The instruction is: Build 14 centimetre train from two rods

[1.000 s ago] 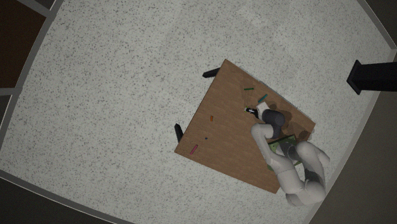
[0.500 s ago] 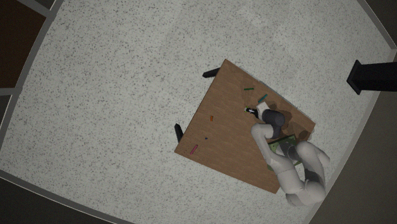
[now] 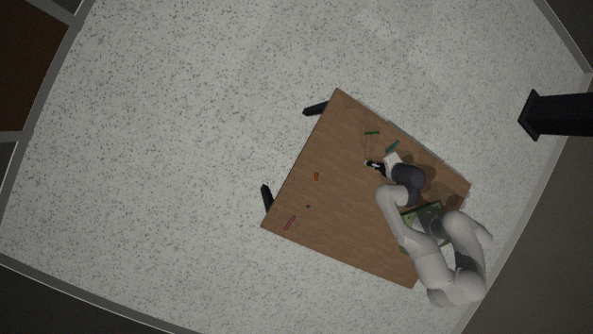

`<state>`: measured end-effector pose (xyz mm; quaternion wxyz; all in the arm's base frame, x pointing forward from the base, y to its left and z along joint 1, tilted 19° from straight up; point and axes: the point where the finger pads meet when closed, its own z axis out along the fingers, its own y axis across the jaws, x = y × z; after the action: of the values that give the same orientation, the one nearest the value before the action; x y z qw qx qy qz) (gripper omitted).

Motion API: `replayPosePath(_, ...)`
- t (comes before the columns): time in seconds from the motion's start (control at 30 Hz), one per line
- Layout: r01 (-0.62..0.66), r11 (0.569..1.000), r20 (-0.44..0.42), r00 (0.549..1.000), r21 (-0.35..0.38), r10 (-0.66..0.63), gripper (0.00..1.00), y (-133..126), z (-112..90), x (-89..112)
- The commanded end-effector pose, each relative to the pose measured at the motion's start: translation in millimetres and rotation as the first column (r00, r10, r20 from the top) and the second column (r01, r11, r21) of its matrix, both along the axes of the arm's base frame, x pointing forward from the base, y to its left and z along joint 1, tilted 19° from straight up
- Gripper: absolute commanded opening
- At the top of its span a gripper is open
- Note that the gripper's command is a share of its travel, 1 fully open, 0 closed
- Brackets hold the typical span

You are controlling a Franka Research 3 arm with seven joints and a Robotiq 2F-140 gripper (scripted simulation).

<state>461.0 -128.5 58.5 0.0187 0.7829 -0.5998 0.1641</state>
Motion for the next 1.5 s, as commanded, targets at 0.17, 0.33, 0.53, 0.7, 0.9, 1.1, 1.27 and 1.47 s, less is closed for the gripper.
replayPosePath(0.17, -0.003, 1.0, 0.003, 1.0, -0.003, 0.003, 0.23, -0.3, 0.7, 1.8)
replayPosePath(0.33, -0.003, 1.0, 0.003, 1.0, -0.003, 0.003, 0.23, 0.0, 1.9, 1.5)
replayPosePath(0.53, -0.003, 1.0, 0.003, 1.0, -0.003, 0.003, 0.23, 3.0, 14.3, -1.6)
replayPosePath(0.7, -0.003, 1.0, 0.003, 1.0, -0.003, 0.003, 0.23, 8.7, 38.1, -7.7)
replayPosePath(0.9, -0.003, 1.0, 0.003, 1.0, -0.003, 0.003, 0.23, 14.0, 60.0, -13.2)
replayPosePath(1.1, -0.003, 1.0, 0.003, 1.0, -0.003, 0.003, 0.23, 19.3, 82.0, -18.8)
replayPosePath(1.27, -0.003, 1.0, 0.003, 1.0, -0.003, 0.003, 0.23, 20.2, 85.6, -19.7)
replayPosePath(1.47, -0.003, 1.0, 0.003, 1.0, -0.003, 0.003, 1.0, 20.2, 85.6, -19.7)
